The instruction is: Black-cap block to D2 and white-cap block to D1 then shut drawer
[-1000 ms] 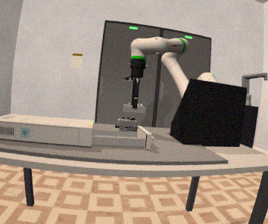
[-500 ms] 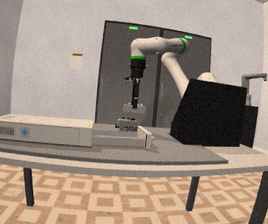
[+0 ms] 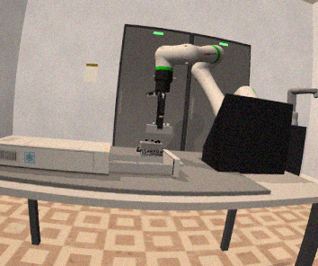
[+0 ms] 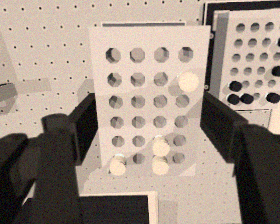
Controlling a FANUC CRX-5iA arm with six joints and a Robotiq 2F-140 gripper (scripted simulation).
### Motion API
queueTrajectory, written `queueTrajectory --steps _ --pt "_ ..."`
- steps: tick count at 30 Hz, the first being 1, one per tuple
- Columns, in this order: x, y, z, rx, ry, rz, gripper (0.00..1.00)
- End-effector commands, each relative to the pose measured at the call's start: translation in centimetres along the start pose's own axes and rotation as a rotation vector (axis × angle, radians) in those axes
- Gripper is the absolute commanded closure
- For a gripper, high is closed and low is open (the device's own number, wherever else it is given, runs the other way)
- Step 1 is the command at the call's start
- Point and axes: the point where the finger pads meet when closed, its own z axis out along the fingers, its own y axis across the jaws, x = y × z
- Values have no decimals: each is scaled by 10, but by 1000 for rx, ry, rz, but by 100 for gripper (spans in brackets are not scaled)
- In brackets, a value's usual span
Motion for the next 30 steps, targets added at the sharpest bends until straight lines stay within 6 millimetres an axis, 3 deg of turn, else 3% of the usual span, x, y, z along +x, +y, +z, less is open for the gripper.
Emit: queueTrajectory --steps 1,20,30 --pt "1 0 -1 0 2 0 90" --pt "1 0 51 0 2 0 90" --pt "1 0 66 0 2 0 90"
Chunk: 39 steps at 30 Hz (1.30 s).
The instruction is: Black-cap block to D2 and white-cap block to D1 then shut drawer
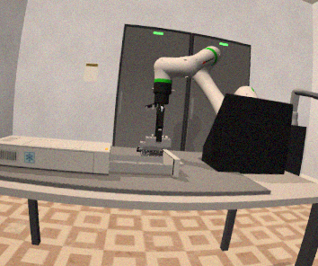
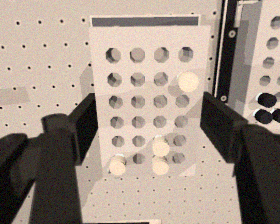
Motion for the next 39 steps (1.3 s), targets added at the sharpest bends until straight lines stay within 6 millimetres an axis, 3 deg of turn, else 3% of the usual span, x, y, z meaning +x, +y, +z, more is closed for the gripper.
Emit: queueTrajectory --steps 1,27,39 --pt "1 0 2 0 2 0 90" --pt "1 0 21 0 2 0 90" --pt "1 0 14 0 2 0 90"
